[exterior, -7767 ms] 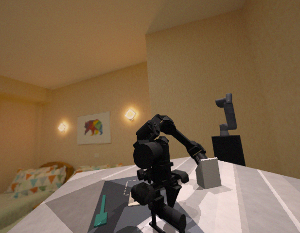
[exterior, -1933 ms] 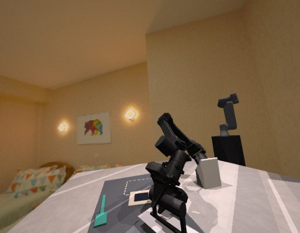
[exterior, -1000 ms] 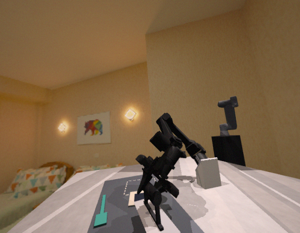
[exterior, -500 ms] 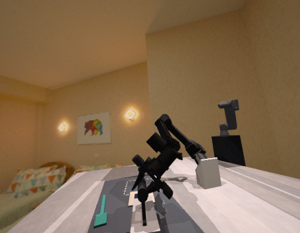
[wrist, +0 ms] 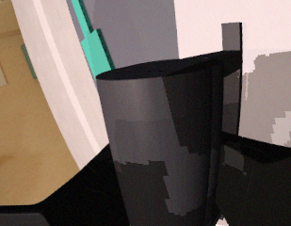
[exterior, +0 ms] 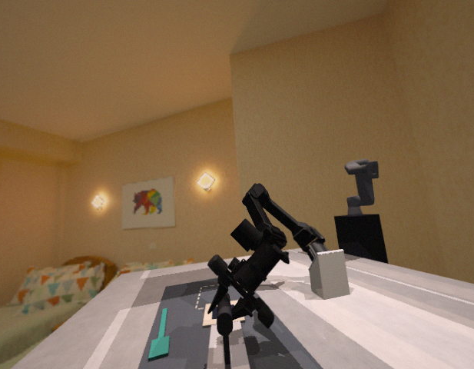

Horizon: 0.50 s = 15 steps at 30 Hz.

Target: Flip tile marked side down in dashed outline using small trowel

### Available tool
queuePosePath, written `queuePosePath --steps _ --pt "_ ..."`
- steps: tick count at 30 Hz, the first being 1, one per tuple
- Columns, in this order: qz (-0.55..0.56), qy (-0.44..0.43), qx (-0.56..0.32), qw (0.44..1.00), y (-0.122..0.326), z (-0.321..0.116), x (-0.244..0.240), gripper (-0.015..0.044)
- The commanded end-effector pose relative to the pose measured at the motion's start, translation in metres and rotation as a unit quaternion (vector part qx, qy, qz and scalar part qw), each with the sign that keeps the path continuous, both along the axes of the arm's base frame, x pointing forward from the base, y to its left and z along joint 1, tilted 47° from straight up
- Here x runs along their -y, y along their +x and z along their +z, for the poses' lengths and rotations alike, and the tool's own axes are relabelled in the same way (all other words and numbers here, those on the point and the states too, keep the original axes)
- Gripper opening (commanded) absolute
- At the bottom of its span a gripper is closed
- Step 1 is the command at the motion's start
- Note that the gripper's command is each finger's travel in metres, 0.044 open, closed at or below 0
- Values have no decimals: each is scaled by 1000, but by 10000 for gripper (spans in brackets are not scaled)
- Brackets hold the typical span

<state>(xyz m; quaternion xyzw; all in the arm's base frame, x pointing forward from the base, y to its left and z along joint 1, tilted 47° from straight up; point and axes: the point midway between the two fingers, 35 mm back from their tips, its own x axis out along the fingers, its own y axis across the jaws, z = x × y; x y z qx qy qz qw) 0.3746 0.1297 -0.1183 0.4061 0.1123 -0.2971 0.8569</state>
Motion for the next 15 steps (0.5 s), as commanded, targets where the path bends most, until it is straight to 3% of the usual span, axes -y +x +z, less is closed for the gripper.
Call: queuePosePath --steps 1,15 --pt "5 6 5 1000 4 -2 -2 0" --pt "5 5 6 1000 6 -6 10 0"
